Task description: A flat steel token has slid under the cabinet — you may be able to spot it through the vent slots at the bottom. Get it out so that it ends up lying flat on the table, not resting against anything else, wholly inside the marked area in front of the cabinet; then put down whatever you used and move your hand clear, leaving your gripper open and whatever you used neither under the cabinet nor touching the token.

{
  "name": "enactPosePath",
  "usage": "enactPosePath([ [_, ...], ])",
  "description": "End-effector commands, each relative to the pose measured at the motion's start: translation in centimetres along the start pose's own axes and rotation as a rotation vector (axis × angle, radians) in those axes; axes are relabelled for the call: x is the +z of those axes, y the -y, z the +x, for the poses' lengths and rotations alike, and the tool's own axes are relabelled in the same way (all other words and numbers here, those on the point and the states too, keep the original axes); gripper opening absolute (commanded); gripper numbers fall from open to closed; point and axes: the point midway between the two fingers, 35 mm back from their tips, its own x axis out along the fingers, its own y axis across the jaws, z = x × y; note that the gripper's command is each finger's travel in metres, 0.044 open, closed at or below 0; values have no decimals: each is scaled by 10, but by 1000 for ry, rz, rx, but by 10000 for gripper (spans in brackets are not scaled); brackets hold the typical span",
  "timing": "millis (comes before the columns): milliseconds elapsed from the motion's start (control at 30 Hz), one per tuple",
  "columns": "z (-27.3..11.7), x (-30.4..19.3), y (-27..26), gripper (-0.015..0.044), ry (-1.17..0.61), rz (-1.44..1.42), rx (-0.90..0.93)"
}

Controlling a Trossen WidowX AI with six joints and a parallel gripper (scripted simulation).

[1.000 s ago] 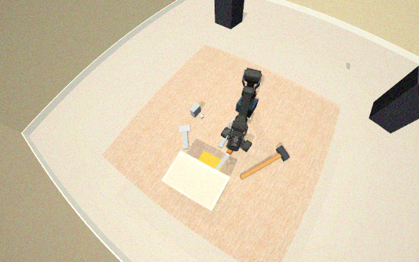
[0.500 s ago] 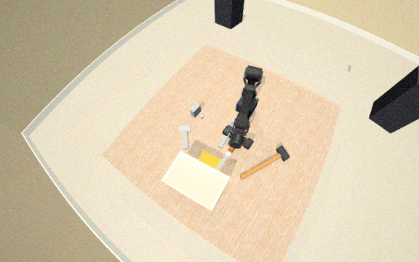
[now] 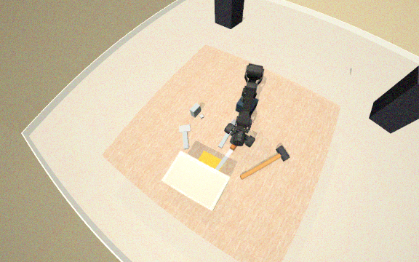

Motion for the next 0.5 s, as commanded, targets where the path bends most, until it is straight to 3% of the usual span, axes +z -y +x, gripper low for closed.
enactPosePath([
  [0, 1, -8, 0, 0, -6, 2, -1],
  [467, 1, -26, -1, 0, -7, 2, -1],
])
